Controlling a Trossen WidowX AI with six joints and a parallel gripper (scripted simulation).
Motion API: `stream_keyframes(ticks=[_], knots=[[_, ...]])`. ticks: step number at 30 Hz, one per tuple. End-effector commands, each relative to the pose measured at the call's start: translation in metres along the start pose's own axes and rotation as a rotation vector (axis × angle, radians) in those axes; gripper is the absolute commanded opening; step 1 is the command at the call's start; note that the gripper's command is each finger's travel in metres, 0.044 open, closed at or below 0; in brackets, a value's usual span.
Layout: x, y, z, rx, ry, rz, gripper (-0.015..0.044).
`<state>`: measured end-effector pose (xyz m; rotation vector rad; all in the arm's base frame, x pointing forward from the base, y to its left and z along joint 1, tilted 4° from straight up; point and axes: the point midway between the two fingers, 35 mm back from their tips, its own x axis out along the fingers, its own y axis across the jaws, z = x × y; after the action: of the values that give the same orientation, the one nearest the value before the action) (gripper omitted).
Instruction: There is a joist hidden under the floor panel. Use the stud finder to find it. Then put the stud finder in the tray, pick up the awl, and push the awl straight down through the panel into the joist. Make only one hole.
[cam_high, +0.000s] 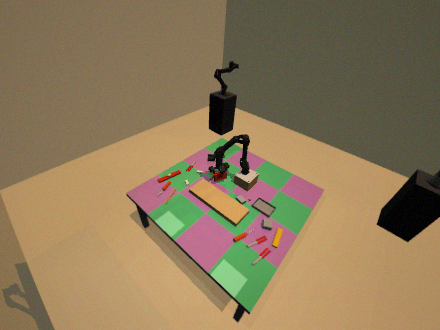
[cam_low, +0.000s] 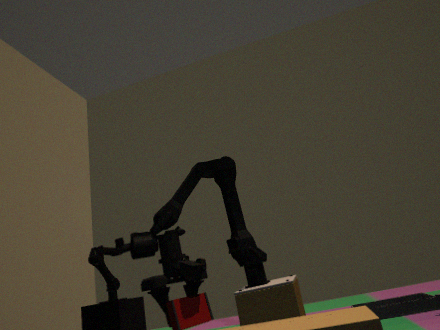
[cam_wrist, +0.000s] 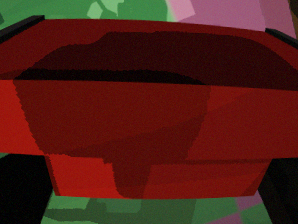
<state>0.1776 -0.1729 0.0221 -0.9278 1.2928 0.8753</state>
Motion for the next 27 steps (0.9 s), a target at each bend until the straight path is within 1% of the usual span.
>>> stream_keyframes(ticks=[1,27], knots=[[-0.0007,0.0001,0.0012,0.003,0.033,-0.005,0.0000],[0.0006,0.0003,0.0057,0.007,0.194,-0.002,0.0000]])
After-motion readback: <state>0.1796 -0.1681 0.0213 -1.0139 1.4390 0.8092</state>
